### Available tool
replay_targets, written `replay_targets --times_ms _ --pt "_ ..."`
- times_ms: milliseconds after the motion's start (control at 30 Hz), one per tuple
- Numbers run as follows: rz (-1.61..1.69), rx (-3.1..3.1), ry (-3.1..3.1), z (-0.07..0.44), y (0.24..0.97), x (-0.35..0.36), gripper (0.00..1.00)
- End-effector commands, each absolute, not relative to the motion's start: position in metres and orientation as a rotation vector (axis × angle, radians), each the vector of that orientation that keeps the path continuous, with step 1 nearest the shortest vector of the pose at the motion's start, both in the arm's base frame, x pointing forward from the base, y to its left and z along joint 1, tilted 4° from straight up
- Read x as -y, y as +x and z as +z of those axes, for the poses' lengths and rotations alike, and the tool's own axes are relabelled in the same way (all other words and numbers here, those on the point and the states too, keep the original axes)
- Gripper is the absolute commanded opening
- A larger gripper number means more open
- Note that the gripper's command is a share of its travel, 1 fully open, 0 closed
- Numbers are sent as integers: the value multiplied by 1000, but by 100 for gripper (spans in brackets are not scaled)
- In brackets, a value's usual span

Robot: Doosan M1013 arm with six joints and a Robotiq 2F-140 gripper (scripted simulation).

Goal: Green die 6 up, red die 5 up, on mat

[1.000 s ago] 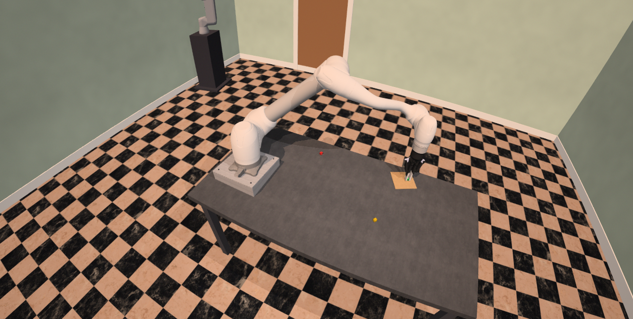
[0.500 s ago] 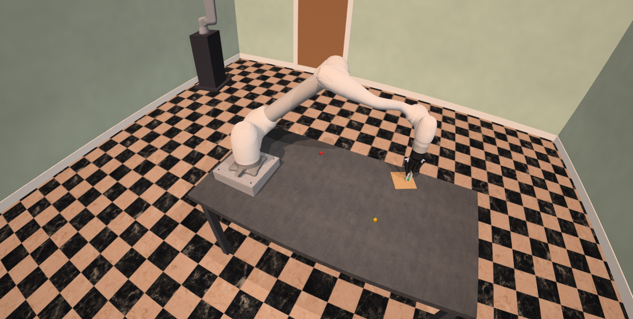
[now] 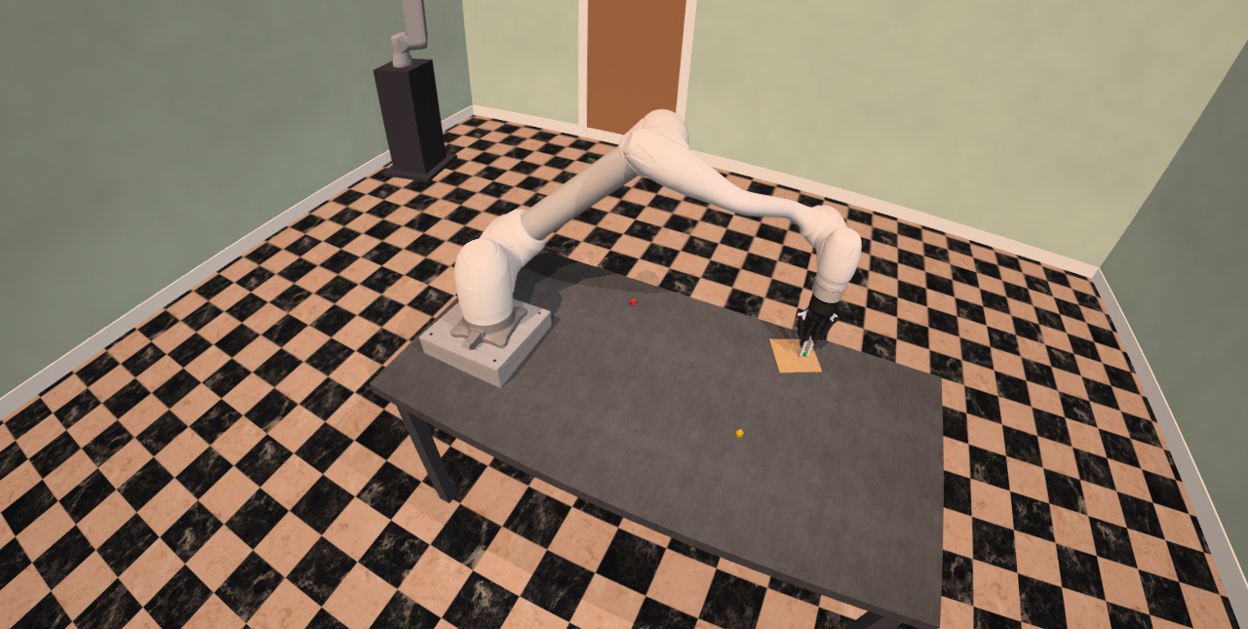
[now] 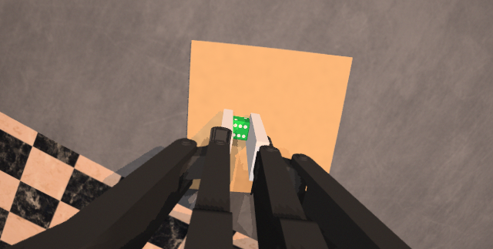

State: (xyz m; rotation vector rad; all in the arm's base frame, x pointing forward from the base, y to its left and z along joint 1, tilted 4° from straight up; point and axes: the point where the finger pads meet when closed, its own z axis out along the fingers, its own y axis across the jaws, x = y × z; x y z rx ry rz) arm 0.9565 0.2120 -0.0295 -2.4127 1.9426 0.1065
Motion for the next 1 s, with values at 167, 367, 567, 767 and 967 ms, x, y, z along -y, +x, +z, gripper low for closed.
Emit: replay_targets --times_ms 167,367,567,767,967 --pt "103 -1939 -2417 -33 957 -210 16" --pt "103 -1939 -2417 -34 957 -210 16" --pt "103 -1939 -2417 -36 957 -210 16" --pt "103 -1939 -2417 -36 957 -210 16" --pt "103 -1939 -2417 -36 957 -210 16"
